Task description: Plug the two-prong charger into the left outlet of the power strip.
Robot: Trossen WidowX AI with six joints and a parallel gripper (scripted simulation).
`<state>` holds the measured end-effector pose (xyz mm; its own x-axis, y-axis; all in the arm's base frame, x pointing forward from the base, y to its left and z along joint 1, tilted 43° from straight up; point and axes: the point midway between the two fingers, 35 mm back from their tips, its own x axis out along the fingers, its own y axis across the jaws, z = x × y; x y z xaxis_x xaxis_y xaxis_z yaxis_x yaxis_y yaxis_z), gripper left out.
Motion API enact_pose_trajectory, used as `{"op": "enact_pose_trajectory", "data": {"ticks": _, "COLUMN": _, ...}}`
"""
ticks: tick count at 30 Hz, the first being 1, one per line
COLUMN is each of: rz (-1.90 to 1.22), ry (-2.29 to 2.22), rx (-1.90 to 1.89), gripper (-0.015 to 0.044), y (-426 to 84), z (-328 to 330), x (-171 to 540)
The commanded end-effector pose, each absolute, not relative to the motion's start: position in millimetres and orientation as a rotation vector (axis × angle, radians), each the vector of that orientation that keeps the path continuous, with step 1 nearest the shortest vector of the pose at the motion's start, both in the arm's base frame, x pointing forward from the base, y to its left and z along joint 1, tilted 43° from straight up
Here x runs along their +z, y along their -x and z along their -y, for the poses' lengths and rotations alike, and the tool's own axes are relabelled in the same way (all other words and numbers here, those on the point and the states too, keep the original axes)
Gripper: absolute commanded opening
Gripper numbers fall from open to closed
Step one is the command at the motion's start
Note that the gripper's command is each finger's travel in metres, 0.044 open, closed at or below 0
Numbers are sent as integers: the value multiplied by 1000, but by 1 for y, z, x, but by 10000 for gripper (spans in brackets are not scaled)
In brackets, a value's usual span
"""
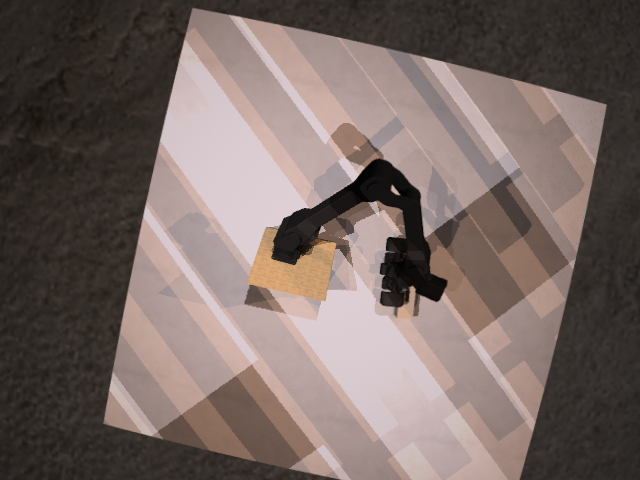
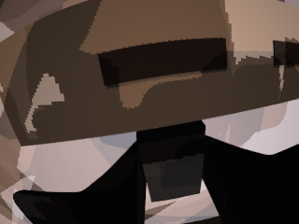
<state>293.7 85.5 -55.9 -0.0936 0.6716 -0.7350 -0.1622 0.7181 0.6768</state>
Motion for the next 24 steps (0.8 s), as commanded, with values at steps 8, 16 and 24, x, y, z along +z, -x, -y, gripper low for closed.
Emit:
{"op": "enact_pose_trajectory", "data": {"ticks": 8, "rz": -1506, "ry": -435, "rx": 737, "gripper": 0, "y": -300, "z": -87, "x": -55}}
{"op": "enact_pose_trajectory", "data": {"ticks": 16, "rz": -1506, "ry": -435, "rx": 737, "gripper": 0, "y": -304, "z": -87, "x": -54}}
{"op": "enact_pose_trajectory", "data": {"ticks": 24, "rz": -1505, "ry": -435, "rx": 737, "gripper": 0, "y": -307, "z": -88, "x": -54}}
